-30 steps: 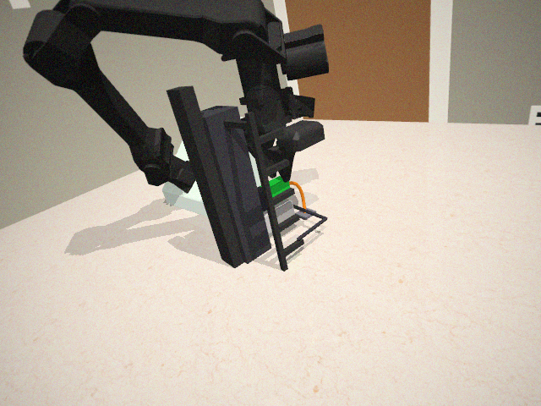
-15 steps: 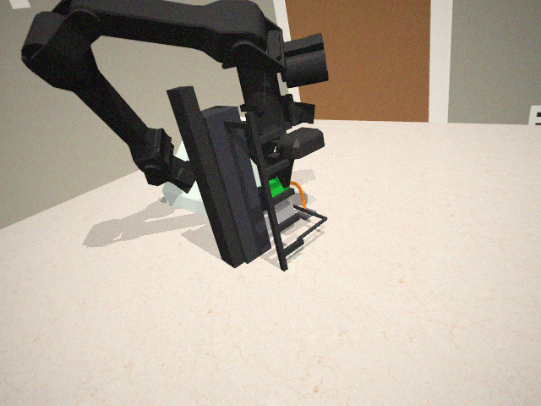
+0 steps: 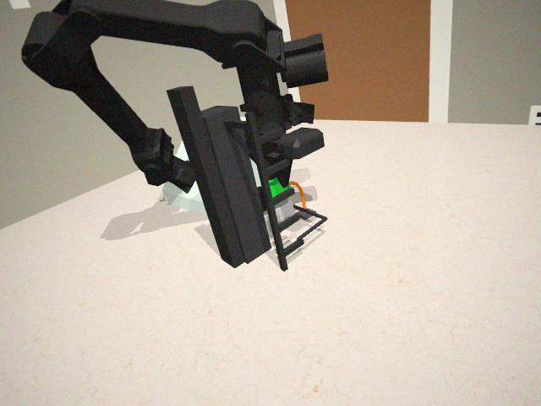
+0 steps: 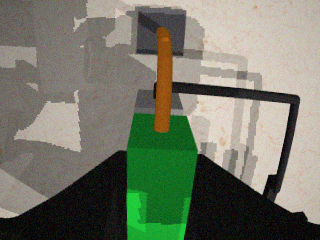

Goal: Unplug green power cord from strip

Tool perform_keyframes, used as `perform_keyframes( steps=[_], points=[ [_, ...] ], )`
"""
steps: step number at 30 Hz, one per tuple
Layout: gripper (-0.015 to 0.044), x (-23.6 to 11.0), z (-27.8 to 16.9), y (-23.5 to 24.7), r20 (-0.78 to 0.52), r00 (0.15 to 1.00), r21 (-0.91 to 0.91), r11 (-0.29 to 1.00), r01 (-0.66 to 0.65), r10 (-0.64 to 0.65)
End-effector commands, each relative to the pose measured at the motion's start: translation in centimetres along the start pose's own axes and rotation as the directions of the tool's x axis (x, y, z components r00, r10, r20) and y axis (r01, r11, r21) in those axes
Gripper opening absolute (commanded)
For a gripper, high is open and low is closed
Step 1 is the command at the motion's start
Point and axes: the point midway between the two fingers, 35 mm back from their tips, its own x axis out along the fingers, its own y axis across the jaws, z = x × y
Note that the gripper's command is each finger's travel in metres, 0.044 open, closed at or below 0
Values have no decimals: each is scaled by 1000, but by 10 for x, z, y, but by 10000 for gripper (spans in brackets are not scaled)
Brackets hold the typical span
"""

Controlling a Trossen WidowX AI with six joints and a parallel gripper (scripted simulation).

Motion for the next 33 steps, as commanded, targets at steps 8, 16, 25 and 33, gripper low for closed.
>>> perform_keyframes(
  steps=[8, 16, 25, 33],
  points=[
    [0, -1, 16, -2, 2, 1000, 3, 1000, 4, -4],
    [0, -3, 29, -3, 3, 1000, 1, 1000, 4, -4],
    [0, -5, 43, -3, 3, 1000, 0, 1000, 5, -5],
    [0, -7, 56, -2, 3, 1000, -2, 1000, 5, -5]
  ],
)
